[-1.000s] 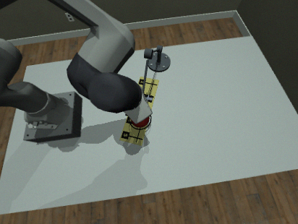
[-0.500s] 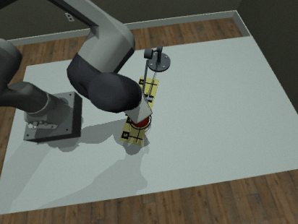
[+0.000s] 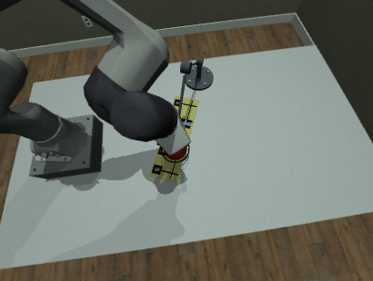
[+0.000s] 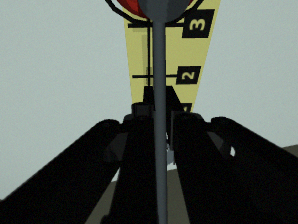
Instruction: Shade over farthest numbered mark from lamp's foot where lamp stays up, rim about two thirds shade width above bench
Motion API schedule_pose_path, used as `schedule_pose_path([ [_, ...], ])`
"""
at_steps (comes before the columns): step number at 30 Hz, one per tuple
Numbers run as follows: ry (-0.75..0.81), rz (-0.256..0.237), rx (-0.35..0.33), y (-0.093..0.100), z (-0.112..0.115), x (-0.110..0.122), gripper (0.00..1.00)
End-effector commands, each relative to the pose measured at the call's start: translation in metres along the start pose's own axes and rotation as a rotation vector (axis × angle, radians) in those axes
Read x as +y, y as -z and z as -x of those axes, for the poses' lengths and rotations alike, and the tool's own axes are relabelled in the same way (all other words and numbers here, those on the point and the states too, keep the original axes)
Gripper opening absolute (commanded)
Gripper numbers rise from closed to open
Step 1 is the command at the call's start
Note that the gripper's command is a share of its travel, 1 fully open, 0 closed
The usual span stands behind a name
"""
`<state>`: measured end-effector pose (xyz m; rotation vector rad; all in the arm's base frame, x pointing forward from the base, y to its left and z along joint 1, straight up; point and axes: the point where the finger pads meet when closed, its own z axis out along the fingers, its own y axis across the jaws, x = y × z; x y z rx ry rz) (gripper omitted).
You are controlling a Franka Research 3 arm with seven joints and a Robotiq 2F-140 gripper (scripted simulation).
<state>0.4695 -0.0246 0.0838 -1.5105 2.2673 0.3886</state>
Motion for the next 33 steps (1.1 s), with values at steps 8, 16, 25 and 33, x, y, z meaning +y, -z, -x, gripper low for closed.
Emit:
schedule_pose_path([
  [8, -0.001, -0.02, 0.007, 0.0051, -0.0052, -0.0068, 0.1],
  [16, -0.001, -0.02, 0.007, 0.0079, -0.0073, -0.0088, 0.1],
  [25, -0.001, -0.02, 0.008, 0.0122, -0.0105, -0.0119, 0.1],
  [33, 0.001, -0.012, 0.005, 0.0091, -0.0069, -0.0086, 1.0],
])
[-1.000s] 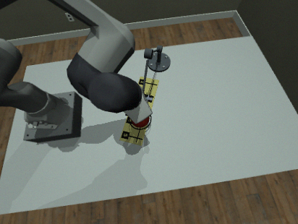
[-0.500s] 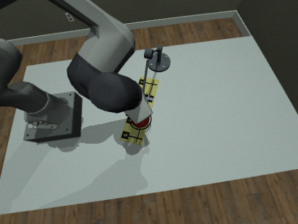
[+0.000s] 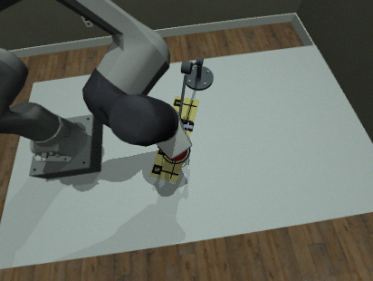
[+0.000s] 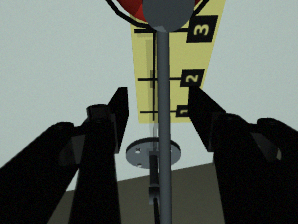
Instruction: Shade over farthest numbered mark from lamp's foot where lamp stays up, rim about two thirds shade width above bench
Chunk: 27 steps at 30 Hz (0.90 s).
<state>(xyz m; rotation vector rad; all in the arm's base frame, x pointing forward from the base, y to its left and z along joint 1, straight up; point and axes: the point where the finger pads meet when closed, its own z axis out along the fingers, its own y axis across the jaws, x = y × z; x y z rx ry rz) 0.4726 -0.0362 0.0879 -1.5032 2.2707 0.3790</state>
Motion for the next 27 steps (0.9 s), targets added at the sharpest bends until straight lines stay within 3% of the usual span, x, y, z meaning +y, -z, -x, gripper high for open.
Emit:
schedule_pose_path([
  [1, 0.006, -0.002, 0.003, 0.0005, 0.0003, -0.0009, 1.0],
  [27, 0.008, 0.005, 0.0, -0.0024, 0.0037, 0.0021, 1.0],
])
